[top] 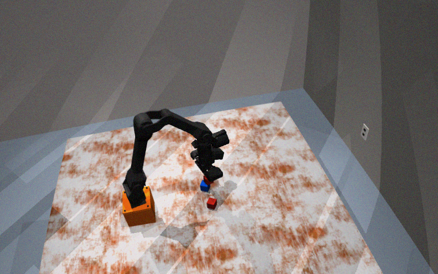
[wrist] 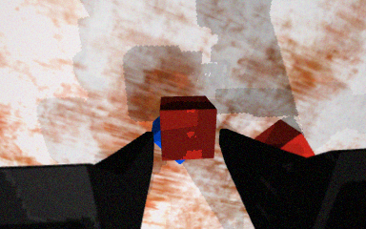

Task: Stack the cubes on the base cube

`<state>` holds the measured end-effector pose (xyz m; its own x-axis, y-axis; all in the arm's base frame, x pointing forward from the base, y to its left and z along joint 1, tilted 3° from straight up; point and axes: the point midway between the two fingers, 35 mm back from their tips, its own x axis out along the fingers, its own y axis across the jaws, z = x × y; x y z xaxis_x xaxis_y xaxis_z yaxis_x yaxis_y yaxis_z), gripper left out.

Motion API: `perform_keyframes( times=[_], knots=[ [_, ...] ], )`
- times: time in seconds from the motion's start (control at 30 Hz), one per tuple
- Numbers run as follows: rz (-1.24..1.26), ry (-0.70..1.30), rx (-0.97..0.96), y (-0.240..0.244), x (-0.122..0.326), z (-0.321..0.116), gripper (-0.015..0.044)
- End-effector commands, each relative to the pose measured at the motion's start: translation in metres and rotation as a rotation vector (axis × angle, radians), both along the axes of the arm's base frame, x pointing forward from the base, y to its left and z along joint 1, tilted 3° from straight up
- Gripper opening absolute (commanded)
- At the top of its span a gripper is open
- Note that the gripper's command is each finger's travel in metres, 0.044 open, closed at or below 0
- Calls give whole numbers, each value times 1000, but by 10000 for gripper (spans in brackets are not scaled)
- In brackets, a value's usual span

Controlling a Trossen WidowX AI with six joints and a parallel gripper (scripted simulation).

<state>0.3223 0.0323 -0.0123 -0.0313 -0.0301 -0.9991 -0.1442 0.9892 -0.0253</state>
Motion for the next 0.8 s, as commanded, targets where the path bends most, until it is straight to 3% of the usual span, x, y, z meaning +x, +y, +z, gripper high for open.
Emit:
perform_keyframes(
  times=[0.0, 0.53, 0.6, 0.77],
  knots=[
    [-1, -8, 1, 0, 2, 8, 205],
    [-1, -8, 1, 1, 2, 21, 205],
    [25, -4, 1, -3, 1, 20, 258],
    [202, 0, 5, -32, -1, 32, 265]
  ],
)
